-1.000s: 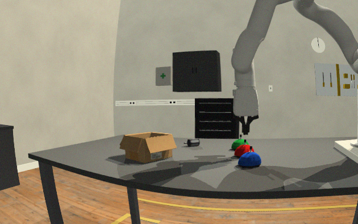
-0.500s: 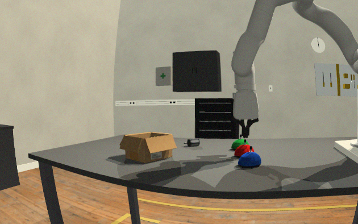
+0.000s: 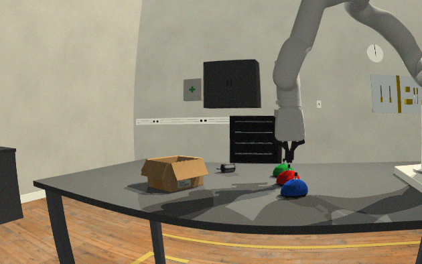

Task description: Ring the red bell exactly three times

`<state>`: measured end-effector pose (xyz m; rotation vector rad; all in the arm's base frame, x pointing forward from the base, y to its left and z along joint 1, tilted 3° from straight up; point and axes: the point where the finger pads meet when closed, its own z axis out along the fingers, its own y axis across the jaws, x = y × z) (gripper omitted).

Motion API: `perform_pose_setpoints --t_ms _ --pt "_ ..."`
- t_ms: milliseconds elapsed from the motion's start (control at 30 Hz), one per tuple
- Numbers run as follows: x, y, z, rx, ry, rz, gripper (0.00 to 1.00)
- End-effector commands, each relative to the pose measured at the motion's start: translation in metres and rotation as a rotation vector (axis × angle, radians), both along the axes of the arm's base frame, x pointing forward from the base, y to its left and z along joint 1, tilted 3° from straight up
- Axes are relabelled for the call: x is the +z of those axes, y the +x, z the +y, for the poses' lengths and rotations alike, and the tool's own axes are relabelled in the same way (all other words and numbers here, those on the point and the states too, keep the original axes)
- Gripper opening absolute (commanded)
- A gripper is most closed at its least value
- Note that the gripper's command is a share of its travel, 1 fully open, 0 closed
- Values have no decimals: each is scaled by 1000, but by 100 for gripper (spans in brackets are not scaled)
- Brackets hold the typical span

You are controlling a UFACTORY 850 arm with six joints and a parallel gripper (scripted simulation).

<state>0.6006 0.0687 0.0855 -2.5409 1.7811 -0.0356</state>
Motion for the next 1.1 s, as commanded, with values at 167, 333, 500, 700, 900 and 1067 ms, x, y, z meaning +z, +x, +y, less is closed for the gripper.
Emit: perform_pose_setpoints --t_ms 167,333,500,700,900,1067 --pt "-1 1 0 0 0 -2 0" --pt "-7 1 0 0 0 -2 0" --pt "-9 1 0 0 0 -2 0" --pt "-9 1 0 0 0 -2 0" --pt "-9 1 0 0 0 -2 0" --pt "-12 1 0 0 0 -2 0"
